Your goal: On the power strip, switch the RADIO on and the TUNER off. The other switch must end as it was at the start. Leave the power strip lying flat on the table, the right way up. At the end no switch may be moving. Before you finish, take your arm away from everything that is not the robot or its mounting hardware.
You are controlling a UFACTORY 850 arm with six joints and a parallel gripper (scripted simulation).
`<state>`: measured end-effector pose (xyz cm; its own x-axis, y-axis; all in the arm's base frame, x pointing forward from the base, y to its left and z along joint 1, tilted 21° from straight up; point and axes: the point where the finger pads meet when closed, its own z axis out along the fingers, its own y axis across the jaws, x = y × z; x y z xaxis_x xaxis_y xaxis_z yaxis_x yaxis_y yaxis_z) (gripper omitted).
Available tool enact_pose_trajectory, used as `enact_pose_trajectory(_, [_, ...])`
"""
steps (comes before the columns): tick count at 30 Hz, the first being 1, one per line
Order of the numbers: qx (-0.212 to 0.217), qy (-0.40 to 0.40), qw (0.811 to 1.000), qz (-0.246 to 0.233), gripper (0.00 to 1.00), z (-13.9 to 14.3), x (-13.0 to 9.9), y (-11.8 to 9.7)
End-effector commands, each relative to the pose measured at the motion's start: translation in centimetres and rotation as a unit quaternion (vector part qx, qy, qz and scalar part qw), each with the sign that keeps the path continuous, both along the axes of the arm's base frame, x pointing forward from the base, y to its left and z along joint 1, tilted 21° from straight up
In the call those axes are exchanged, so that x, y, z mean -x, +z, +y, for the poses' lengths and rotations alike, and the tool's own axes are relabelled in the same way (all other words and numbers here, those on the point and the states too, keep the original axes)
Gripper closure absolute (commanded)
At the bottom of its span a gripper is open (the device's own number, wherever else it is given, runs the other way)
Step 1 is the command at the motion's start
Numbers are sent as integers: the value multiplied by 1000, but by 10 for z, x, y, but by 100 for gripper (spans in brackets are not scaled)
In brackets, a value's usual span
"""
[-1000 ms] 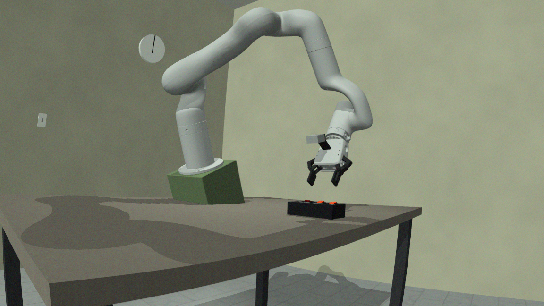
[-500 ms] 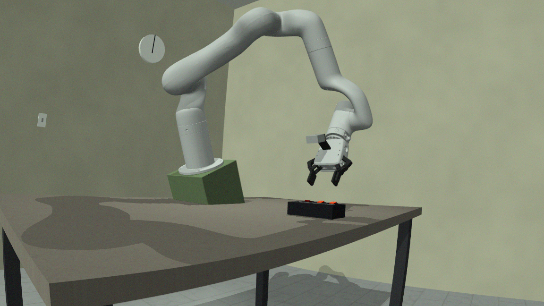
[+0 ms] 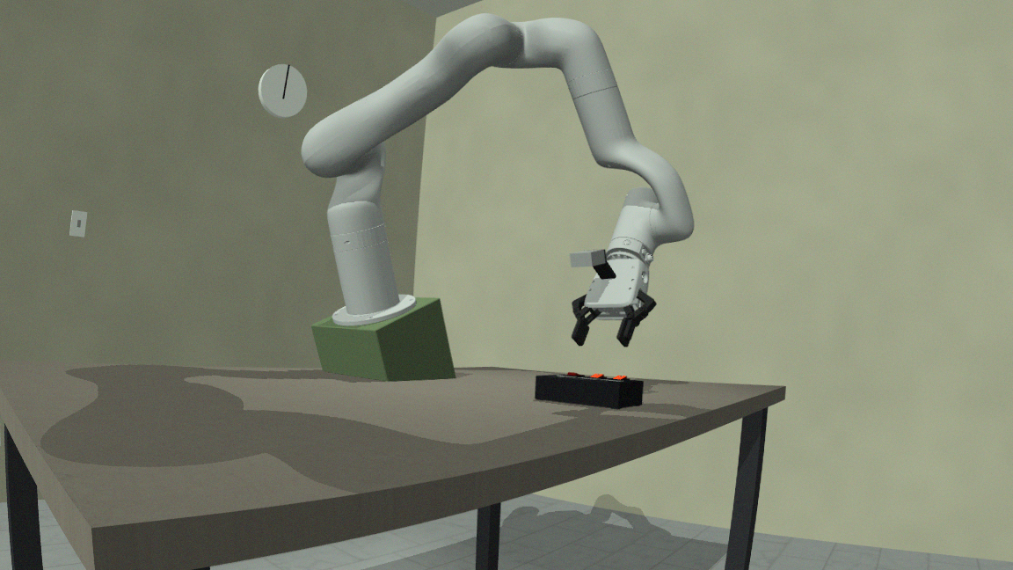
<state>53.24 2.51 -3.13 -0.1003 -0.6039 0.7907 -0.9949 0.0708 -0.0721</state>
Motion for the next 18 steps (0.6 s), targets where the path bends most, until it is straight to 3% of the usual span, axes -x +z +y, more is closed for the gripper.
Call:
enact_pose_trajectory(1, [0,0,1000,-1,0,1,-1,1])
enact_pose_trajectory(10, [-10,0,1000,1,0,1,0,2])
enact_pose_trajectory(12, [-59,1,998,11,0,4,2,12])
enact_pose_trajectory(14, [-139,10,990,17,0,11,6,30])
enact_pose_trajectory(17, [-139,10,990,17,0,11,6,30])
enact_pose_trajectory(18, [-179,17,983,15,0,15,7,40])
